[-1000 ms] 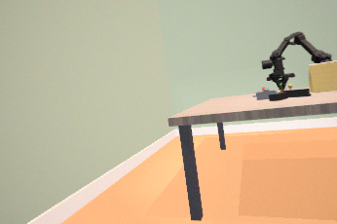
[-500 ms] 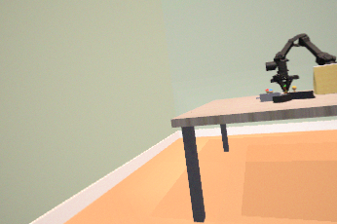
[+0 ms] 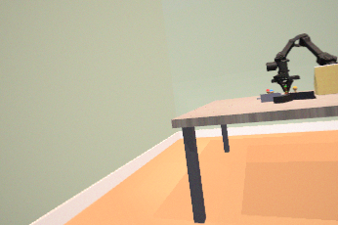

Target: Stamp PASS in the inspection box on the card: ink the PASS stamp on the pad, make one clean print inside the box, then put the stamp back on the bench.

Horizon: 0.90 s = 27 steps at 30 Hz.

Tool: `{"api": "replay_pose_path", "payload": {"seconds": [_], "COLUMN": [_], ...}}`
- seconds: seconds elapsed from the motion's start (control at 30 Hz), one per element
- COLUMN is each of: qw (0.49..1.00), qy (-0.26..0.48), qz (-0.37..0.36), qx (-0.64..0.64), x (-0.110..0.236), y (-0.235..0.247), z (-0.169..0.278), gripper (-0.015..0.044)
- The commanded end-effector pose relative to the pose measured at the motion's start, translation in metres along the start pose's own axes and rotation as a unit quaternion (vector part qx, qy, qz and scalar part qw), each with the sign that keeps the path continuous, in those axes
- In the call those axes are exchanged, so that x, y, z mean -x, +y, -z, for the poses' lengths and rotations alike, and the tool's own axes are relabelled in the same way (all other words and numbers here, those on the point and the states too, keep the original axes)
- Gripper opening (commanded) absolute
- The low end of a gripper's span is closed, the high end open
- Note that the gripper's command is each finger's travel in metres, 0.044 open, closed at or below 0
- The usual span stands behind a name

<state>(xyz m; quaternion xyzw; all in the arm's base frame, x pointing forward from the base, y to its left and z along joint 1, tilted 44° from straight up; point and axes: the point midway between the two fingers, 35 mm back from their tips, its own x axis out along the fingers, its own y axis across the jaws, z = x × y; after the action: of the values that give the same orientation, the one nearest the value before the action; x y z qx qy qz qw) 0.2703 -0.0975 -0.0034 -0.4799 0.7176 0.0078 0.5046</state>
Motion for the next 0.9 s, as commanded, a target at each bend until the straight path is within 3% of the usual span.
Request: {"api": "replay_pose_path", "payload": {"seconds": [0.0, 0.87], "qw": [1.000, 1.000], "qy": [0.003, 0.003], "qz": [0.001, 0.001], "qx": [0.000, 0.000], "x": [-0.0023, 0.0000], "y": [-0.0005, -0.0005], "z": [0.0011, 0.0010], "gripper": [0.0000, 0.0000]}}
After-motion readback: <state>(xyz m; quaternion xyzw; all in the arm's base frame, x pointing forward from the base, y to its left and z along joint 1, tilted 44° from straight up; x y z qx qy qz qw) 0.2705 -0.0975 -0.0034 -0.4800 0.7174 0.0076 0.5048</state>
